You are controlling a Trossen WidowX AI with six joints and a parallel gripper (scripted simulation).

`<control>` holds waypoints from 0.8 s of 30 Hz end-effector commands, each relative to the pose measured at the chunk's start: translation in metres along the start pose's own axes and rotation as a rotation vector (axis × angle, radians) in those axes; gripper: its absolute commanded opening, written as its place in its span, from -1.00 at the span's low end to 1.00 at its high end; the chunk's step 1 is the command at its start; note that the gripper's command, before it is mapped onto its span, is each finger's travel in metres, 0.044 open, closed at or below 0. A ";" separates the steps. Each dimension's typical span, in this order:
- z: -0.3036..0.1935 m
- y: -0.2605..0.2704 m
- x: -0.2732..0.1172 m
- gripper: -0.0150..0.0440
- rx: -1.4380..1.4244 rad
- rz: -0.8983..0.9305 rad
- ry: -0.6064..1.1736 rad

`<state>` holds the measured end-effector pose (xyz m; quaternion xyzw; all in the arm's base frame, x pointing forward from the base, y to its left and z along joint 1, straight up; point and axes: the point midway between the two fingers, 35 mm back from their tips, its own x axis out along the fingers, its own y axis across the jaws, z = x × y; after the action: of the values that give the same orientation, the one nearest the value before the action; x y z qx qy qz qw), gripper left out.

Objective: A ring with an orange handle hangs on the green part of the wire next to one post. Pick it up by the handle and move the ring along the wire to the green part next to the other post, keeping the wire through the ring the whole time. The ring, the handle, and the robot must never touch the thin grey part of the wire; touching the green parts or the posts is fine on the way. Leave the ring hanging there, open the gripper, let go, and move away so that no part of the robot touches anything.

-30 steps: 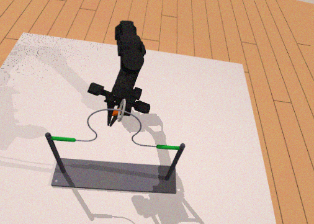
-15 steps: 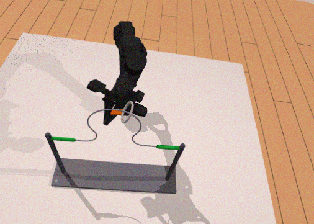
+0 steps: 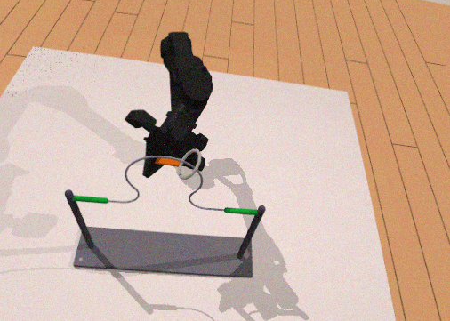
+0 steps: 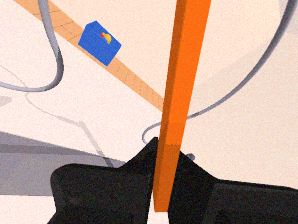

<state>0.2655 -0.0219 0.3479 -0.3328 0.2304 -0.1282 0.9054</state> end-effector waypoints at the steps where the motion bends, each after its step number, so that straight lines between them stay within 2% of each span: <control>1: -0.001 -0.001 0.001 -1.00 -0.047 -0.028 -0.002; 24: 0.001 -0.015 0.001 -1.00 -0.318 -0.202 -0.040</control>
<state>0.2660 -0.0310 0.3588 -0.4795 0.1964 -0.1688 0.8385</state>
